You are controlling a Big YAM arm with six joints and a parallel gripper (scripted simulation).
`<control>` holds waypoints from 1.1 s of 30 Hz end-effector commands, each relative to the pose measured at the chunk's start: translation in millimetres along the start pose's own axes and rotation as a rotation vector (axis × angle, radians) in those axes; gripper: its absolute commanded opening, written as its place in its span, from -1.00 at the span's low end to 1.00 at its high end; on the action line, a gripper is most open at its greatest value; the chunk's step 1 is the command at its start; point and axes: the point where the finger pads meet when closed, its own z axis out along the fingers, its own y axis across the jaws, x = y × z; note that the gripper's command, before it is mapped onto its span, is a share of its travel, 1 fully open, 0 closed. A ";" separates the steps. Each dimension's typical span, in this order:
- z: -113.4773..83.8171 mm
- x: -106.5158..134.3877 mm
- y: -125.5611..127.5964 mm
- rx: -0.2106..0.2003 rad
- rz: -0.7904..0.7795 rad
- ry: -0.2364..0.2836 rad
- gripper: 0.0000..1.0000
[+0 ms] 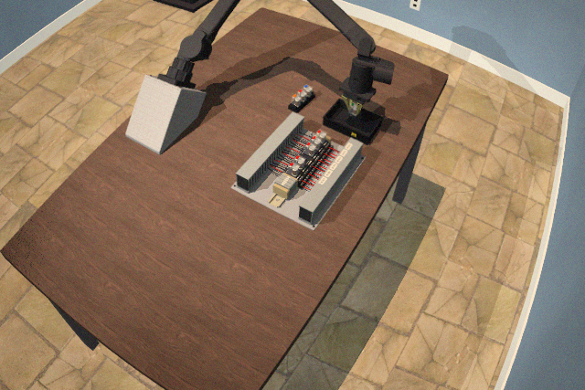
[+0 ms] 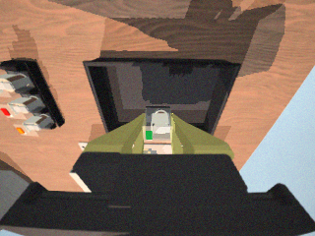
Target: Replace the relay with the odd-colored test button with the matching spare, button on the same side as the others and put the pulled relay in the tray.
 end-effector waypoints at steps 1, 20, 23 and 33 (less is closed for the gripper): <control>10.1 -1.1 -3.6 0.006 0.005 -0.001 -1.00; 31.0 -2.5 -5.1 0.011 0.003 -0.003 -1.00; 24.2 -1.1 -10.0 0.028 0.005 -0.006 -1.00; 17.6 -3.0 -12.2 0.043 -0.002 -0.010 -1.00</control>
